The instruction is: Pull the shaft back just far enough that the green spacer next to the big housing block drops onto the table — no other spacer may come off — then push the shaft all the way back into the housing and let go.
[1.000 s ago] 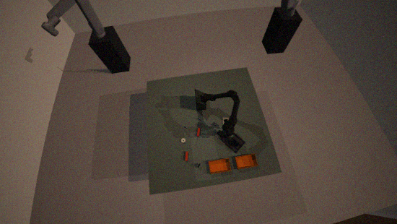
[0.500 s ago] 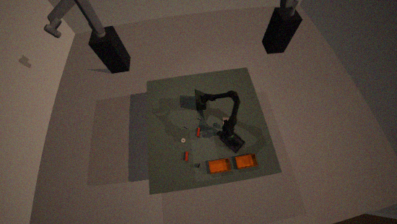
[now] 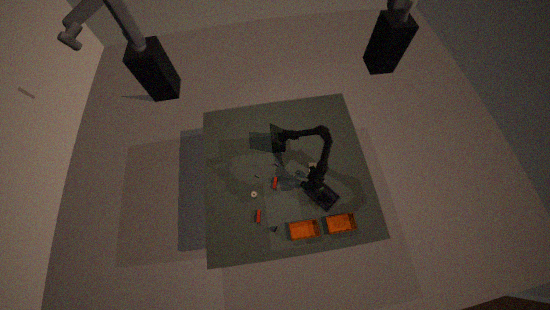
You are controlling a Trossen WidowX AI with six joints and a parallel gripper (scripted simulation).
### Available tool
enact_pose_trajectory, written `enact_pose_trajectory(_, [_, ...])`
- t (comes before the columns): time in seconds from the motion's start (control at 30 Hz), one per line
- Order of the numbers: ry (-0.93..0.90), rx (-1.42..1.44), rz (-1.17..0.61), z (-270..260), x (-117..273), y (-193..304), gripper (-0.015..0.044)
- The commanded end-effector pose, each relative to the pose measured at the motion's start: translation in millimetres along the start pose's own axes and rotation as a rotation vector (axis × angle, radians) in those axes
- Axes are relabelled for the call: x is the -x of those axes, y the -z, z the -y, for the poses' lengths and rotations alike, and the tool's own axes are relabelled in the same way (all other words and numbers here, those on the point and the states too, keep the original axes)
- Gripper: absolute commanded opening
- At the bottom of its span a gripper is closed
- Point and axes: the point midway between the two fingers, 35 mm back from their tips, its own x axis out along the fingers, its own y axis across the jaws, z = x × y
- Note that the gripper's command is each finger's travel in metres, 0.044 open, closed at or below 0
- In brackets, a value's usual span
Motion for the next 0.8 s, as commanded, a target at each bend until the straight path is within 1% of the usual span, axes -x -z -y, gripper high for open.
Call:
enact_pose_trajectory(0.0, [0.004, -0.006, -0.002, 1.2, -0.5, 0.5, 0.044])
enact_pose_trajectory(0.23, [0.004, -0.006, -0.002, 3.1, -0.9, 1.3, 0.044])
enact_pose_trajectory(0.77, [0.001, -0.002, 0.0, 1.1, -0.1, 0.4, 0.002])
